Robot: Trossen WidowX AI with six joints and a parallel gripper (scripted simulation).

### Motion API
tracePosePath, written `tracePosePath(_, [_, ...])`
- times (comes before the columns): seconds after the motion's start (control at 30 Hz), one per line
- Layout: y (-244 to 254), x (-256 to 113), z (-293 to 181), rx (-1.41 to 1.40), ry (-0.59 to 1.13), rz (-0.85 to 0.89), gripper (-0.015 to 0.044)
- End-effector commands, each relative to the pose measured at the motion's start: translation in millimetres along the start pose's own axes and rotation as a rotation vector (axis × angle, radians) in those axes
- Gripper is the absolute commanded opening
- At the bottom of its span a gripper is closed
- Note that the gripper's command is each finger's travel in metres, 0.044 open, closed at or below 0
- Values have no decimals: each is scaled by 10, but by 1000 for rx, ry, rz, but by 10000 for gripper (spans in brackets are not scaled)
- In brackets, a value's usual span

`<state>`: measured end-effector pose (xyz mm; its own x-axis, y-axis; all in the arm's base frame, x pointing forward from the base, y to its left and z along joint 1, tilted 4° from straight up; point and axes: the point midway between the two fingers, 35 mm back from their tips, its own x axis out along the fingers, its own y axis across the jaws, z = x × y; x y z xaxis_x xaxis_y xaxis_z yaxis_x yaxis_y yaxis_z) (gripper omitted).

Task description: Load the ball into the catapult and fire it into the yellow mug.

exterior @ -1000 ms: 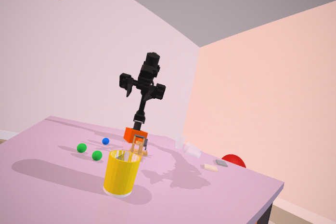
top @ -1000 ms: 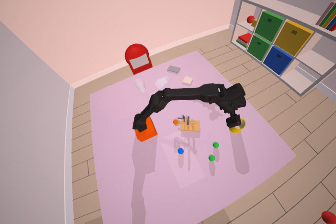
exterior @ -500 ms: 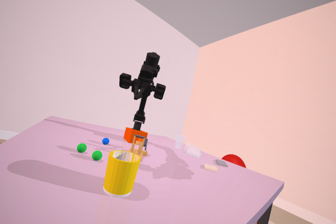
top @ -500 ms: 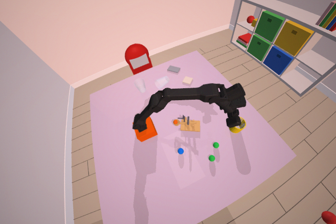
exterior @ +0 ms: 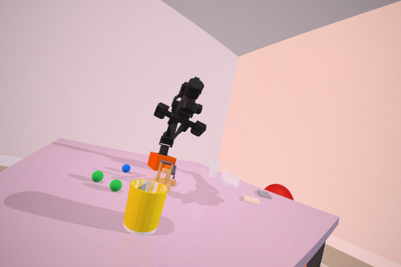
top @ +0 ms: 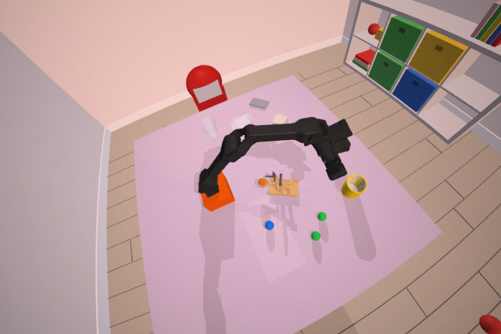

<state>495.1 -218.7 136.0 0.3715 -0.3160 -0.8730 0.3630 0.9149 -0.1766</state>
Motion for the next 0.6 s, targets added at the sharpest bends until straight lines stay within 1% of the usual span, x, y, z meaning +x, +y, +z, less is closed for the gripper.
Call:
tracePosePath(0.0, [162, 6, -171, -83, 63, -4, 0])
tracePosePath(0.3, [577, 24, -668, -313, 235, -3, 0])
tracePosePath(0.57, [851, -25, -1104, -519, 378, -2, 0])
